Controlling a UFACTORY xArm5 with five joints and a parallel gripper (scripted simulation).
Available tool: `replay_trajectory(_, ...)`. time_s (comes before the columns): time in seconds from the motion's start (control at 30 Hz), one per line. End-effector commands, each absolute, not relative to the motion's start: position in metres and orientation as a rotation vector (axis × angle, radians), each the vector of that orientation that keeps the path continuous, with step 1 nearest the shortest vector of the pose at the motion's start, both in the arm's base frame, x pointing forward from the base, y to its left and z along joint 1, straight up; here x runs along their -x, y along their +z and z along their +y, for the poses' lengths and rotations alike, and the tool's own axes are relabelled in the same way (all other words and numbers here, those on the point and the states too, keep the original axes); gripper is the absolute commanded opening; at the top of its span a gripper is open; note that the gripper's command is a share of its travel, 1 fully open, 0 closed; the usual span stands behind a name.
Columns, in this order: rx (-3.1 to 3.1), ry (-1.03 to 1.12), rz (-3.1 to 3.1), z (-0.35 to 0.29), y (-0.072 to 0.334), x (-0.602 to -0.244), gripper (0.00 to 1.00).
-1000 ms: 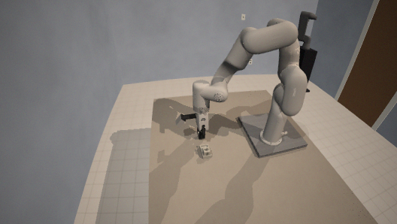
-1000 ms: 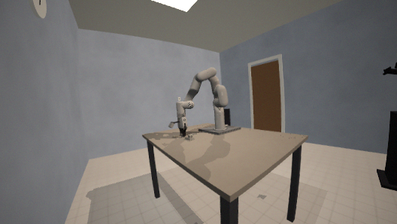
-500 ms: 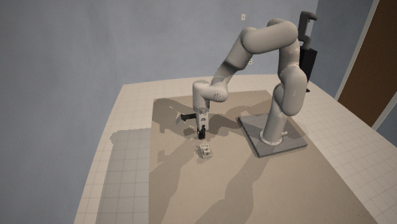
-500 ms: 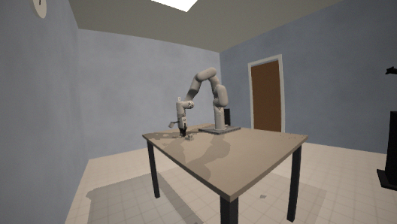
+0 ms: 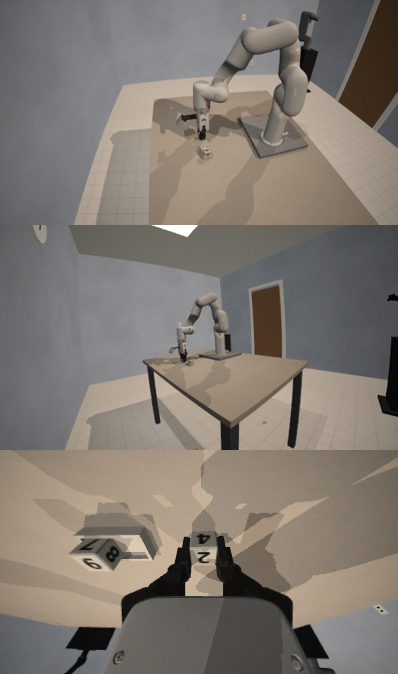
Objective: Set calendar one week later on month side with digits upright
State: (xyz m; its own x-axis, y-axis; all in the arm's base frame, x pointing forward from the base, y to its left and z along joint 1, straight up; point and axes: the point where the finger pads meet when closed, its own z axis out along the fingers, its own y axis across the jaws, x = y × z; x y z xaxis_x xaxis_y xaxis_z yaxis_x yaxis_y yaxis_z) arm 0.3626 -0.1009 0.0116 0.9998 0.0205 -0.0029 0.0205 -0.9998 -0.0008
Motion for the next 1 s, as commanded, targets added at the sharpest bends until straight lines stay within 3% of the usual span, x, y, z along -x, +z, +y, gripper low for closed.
replay_trajectory(0.0,3.142,0.0,-0.032,-0.1012,0.0126,-0.3639,0.27)
replay_trajectory(0.87,3.142,0.0,-0.032,-0.1012,0.0126,-0.3639,0.27)
replay_trajectory(0.97,3.142,0.0,-0.032,-0.1012,0.0126,-0.3639,0.31)
